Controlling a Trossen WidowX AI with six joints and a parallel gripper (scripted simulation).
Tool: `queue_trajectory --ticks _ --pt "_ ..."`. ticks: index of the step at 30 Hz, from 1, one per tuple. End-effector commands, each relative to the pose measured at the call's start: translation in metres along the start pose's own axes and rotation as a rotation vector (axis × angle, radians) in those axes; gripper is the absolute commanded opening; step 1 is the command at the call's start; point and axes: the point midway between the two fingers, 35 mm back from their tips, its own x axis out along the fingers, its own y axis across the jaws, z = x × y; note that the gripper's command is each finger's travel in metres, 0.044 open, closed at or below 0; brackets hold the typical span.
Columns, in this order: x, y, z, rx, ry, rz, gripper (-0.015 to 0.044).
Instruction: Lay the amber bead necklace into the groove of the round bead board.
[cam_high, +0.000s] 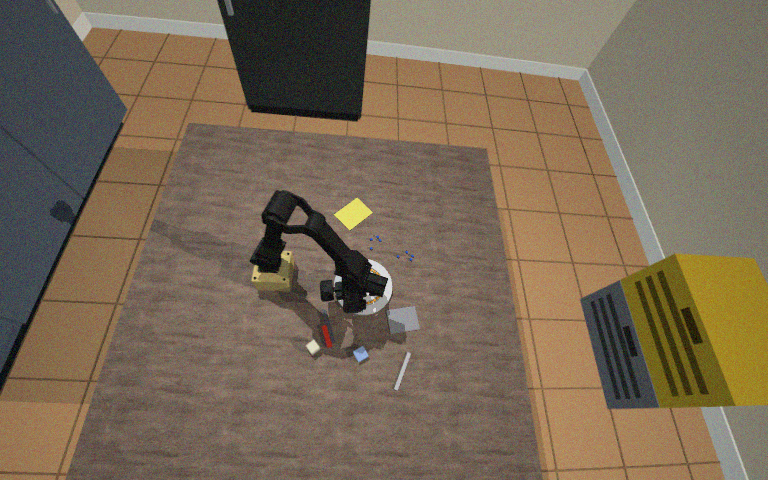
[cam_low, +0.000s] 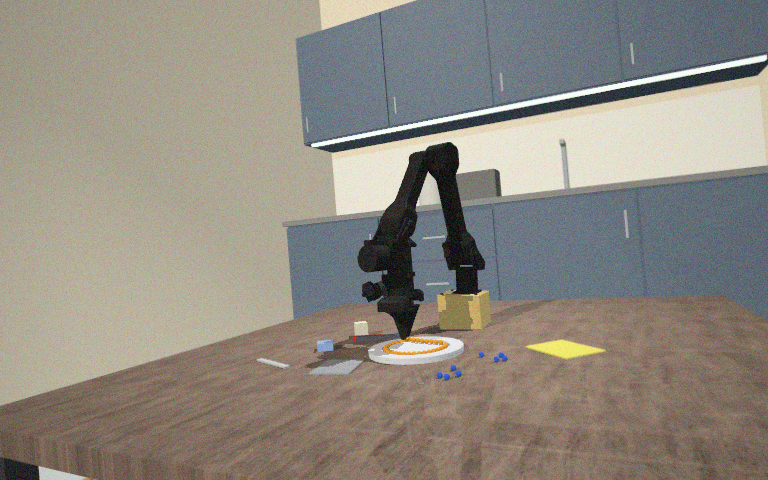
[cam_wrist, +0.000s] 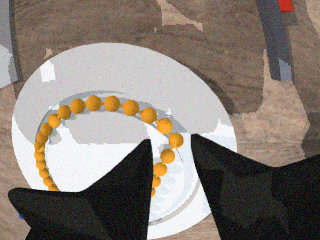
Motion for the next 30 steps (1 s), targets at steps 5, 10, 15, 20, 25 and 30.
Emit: queue_trajectory --ticks 5,10,15,20,25,30 --pt "0.0033 -0.0013 -0.0006 0.001 0.002 -0.004 0.0094" --pt "0.0033 -0.0013 -0.0006 0.001 0.002 -0.004 0.0000" --pt "0.0033 -0.0013 -0.0006 0.001 0.002 -0.004 0.0000" --pt "0.0033 -0.0013 -0.0006 0.001 0.002 -0.004 0.0000" --pt "0.0033 -0.0013 -0.0006 0.001 0.002 -0.004 0.0000" --pt "0.0033 -0.0013 -0.0006 0.001 0.002 -0.004 0.0000"
